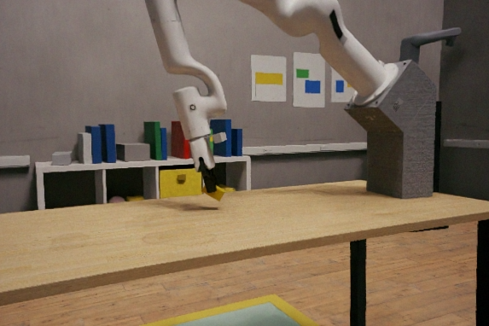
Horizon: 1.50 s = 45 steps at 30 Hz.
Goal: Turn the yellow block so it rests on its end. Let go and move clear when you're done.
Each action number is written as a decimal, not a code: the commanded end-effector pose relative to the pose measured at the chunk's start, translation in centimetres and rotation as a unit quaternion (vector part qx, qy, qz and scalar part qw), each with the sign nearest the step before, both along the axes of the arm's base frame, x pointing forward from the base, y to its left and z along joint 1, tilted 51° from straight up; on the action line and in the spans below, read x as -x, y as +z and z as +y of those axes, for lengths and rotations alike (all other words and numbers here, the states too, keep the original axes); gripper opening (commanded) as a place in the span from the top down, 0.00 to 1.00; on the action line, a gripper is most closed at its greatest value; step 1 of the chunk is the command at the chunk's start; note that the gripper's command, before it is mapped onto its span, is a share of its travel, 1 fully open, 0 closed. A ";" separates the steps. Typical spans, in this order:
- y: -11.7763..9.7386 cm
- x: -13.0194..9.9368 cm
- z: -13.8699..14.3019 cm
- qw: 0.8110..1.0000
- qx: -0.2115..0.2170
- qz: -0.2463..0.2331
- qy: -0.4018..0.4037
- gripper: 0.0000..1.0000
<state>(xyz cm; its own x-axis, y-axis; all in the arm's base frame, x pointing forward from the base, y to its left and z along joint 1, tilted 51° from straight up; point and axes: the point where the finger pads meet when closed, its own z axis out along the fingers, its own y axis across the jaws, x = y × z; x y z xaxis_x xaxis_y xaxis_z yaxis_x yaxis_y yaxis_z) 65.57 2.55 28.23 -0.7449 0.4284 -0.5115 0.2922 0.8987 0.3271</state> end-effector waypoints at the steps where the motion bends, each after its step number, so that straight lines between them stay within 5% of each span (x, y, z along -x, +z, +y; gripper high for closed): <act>1: 0.0 0.1 0.0 1.000 0.000 -0.016 -0.002 0.66; 26: -0.2 0.2 0.7 1.000 -0.008 -0.024 0.003 0.66; 45: -0.1 0.0 2.3 0.996 -0.014 -0.091 -0.004 0.66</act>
<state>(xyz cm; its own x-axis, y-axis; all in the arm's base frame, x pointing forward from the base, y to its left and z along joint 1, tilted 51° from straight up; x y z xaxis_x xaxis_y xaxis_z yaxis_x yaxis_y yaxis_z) 65.50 4.79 28.06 -0.7135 0.4402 -0.5452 0.2358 0.8835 0.4048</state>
